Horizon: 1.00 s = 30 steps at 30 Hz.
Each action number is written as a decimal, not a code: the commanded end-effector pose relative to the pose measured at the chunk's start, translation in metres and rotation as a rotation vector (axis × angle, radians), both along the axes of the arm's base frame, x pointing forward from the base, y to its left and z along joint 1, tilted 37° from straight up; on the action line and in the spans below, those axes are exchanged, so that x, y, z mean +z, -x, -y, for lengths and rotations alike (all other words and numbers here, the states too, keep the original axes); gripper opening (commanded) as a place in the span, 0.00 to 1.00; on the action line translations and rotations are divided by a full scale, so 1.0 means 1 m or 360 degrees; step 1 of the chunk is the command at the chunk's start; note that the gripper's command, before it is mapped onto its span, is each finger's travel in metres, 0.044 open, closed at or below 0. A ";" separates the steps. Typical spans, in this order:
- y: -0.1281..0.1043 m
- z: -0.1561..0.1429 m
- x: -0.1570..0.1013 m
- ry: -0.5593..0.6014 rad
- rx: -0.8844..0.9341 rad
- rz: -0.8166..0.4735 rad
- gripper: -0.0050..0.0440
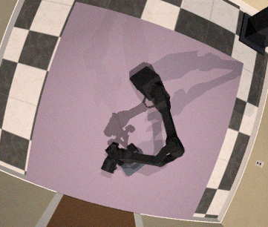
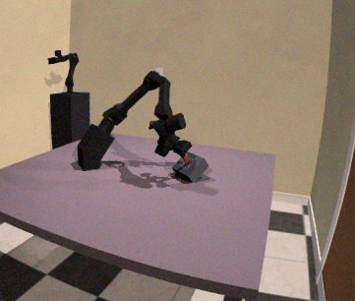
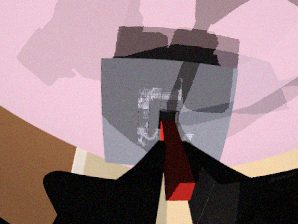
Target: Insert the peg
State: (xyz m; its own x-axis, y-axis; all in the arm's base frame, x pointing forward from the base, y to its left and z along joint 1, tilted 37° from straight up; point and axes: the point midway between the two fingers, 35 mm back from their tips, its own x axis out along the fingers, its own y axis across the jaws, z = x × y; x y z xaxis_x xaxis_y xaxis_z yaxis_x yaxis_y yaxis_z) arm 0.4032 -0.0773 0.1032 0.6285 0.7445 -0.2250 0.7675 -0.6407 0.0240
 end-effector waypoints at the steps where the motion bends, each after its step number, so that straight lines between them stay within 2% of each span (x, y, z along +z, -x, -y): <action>1: -0.002 -0.002 0.003 0.0009 -0.0016 0.0020 0.10; 10: 0.004 0.002 0.002 0.0009 -0.0016 0.0020 0.10; 30: 0.001 0.003 0.007 0.0010 -0.0016 0.0020 0.10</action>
State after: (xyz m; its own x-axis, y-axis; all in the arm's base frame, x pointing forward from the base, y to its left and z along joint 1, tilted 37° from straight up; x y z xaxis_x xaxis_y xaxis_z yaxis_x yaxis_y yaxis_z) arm 0.4003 -0.0782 0.1015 0.6342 0.7389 -0.2275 0.7607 -0.6490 0.0129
